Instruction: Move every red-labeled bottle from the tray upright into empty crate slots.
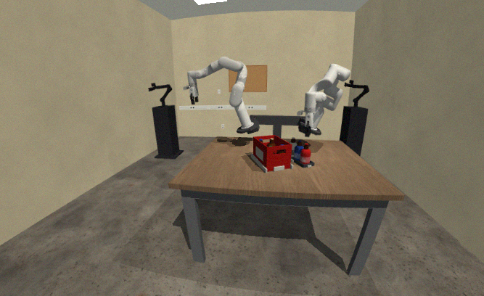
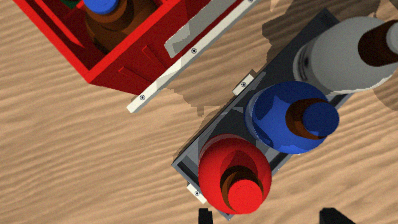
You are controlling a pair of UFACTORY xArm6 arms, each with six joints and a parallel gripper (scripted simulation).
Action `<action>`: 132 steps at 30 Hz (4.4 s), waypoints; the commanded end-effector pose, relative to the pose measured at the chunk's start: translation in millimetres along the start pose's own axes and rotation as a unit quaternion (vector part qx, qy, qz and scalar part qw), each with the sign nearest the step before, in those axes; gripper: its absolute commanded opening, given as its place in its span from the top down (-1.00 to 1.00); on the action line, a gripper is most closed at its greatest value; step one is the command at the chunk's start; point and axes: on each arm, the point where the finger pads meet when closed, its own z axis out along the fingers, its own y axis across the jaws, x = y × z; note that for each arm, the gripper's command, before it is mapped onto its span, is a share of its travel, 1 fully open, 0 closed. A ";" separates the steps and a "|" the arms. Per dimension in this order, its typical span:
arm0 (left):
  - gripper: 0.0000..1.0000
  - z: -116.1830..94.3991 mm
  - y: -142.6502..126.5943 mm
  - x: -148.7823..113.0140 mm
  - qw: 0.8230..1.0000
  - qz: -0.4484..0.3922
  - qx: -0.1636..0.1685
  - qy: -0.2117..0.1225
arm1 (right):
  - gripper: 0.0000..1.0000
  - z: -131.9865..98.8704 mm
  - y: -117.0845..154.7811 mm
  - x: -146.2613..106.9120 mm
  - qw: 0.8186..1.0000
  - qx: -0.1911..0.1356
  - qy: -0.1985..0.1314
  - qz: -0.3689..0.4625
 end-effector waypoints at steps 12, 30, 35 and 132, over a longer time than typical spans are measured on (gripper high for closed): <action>-0.31 14.2 -1.5 0.0 1.000 0.000 0.002 0.000 | -1.00 -1.8 0.1 1.1 1.000 0.000 0.002 0.000; -0.31 35.2 -1.7 0.0 1.000 0.000 0.002 0.000 | -1.00 -1.8 0.1 1.1 1.000 0.000 0.002 0.000; -0.31 37.5 -1.7 0.0 1.000 0.000 0.002 0.000 | -1.00 -1.8 0.1 1.1 1.000 0.000 0.002 0.000; -0.31 71.2 -3.3 0.0 1.000 0.000 0.002 0.000 | -1.00 -1.8 0.1 1.1 1.000 0.000 0.002 0.000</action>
